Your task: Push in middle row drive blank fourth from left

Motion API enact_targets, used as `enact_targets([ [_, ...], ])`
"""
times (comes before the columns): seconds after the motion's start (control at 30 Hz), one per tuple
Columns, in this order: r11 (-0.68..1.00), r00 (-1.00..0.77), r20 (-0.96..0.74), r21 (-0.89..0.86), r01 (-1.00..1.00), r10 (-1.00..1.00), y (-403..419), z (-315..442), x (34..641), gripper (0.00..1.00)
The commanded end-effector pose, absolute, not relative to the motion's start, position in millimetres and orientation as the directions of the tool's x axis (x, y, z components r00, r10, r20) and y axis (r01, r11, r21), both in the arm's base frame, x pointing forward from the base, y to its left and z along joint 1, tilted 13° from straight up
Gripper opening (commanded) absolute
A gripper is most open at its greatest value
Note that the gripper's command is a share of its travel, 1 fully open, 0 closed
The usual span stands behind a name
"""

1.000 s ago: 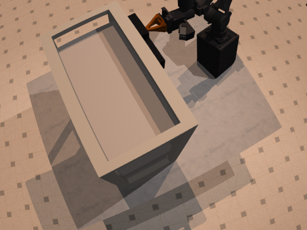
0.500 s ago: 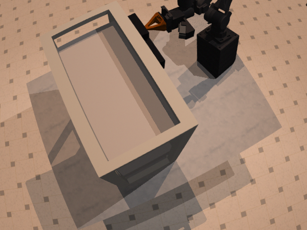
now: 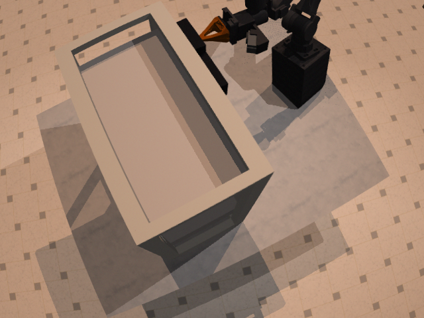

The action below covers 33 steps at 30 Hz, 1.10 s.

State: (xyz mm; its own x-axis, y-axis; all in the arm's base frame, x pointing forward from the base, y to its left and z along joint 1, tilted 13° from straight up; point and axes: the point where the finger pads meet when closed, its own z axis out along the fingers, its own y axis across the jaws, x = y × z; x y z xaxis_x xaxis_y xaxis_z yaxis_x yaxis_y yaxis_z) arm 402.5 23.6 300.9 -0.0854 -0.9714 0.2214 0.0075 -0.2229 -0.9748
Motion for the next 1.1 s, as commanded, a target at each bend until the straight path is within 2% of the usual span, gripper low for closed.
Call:
enact_targets([
  [0.0,-0.204,-0.112,0.194,-0.975,0.083,-0.975,20.2,345.9,416.0,0.00],
  [1.07,-0.206,-0.111,0.197,-0.976,0.078,-0.974,17.1,343.2,441.1,0.00],
])
